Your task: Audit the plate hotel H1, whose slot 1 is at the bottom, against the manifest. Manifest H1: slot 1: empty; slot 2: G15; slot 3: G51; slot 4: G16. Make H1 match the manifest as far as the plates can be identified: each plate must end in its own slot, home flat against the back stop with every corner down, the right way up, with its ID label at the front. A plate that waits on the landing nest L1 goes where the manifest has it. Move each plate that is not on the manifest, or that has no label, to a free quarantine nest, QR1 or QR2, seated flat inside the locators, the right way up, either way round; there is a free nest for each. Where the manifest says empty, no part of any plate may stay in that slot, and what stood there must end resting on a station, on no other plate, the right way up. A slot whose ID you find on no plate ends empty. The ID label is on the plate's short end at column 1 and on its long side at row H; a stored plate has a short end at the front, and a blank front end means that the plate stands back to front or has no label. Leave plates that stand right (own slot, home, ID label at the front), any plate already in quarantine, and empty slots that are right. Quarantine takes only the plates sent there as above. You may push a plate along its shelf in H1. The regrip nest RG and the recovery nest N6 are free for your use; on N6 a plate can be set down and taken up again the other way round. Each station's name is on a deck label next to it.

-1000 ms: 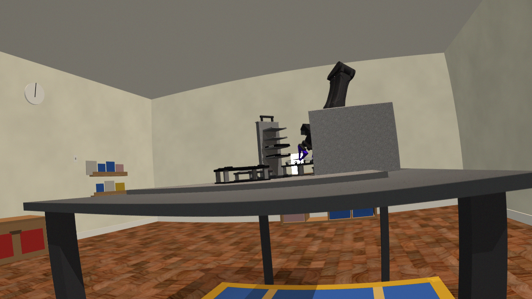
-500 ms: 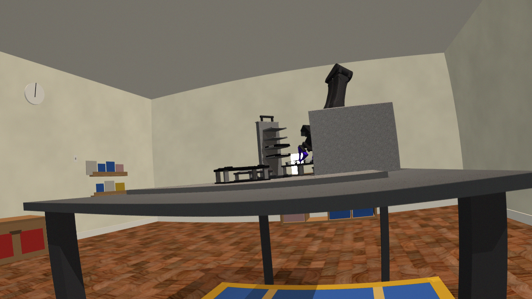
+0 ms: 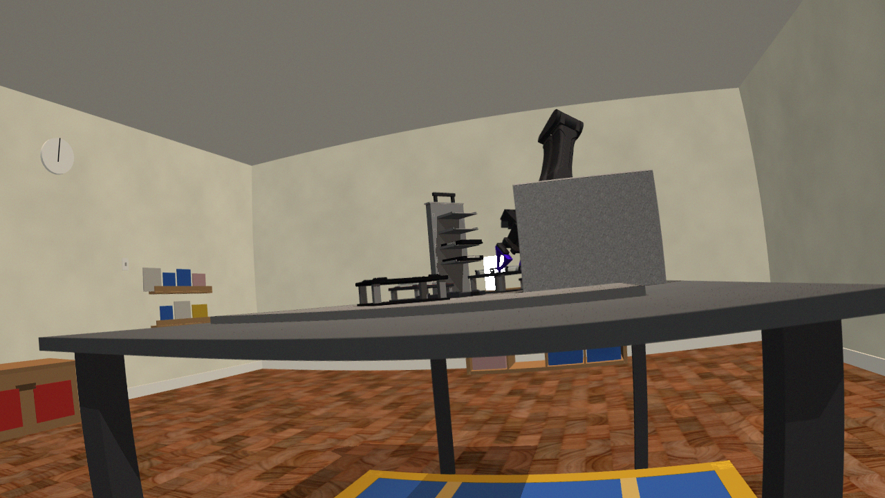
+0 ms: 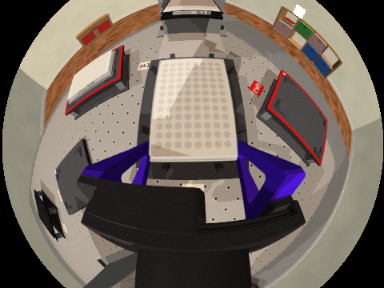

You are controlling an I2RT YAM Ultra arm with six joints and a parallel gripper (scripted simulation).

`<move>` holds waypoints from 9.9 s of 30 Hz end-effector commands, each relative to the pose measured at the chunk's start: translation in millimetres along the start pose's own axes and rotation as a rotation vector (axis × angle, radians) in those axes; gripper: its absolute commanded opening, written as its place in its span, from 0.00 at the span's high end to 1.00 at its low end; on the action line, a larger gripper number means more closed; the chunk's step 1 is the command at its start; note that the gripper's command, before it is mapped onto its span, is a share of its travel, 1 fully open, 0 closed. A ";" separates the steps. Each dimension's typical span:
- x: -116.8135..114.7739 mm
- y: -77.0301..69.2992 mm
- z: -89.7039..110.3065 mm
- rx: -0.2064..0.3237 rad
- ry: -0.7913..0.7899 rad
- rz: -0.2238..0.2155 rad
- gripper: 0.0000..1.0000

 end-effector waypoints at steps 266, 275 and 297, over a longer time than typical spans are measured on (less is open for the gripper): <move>164.5 3.0 -182.7 0.565 -1.485 -0.640 0.00; 164.7 5.3 -180.4 0.565 -1.485 -0.640 0.00; 165.9 26.8 -159.5 0.565 -1.485 -0.639 0.00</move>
Point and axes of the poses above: the point where the finger pads meet when closed, its own y axis out along the fingers, its own x axis across the jaws, z = x × y, the point moved 10 cm from there along -y, back along the fingers, and after that the axes turned 3 degrees about -y, right-handed, at the moved point
